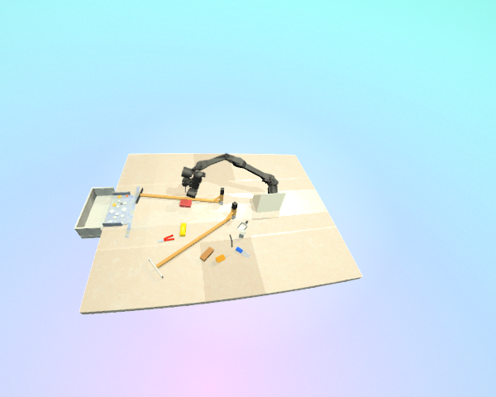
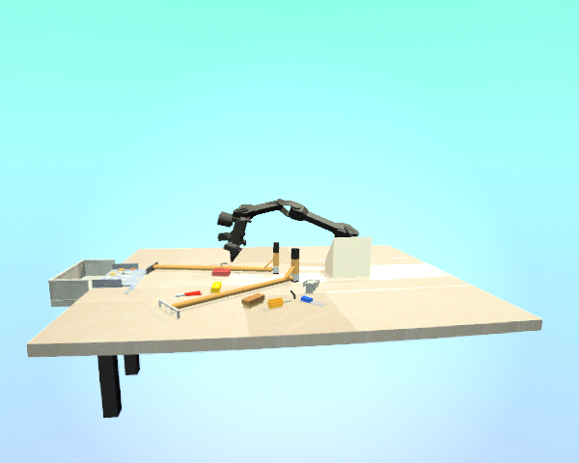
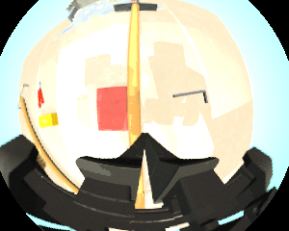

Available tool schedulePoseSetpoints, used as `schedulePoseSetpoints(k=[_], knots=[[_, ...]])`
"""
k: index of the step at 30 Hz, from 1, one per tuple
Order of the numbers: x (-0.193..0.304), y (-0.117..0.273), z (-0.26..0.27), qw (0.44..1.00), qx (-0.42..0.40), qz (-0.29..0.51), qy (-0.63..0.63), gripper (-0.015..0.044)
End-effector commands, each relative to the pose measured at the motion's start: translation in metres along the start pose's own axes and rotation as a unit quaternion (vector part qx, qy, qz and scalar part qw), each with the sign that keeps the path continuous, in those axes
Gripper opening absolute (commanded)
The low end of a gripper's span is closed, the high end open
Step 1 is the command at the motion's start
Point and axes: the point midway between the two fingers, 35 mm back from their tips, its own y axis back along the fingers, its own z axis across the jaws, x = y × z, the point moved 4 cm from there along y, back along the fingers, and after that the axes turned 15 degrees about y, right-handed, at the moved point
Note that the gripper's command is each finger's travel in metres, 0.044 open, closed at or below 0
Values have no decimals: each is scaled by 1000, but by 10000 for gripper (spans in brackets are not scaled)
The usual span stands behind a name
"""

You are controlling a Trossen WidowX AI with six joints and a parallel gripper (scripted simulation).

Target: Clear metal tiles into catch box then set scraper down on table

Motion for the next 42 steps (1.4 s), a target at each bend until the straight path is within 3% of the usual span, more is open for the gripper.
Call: schedulePoseSetpoints(k=[1, 35, 42], knots=[[0, 0, 0, 1000, 0, 0, 0, 0], [0, 0, 0, 1000, 0, 0, 0, 0], [-5, 26, 5, 999, 3, -29, 14, 184]])
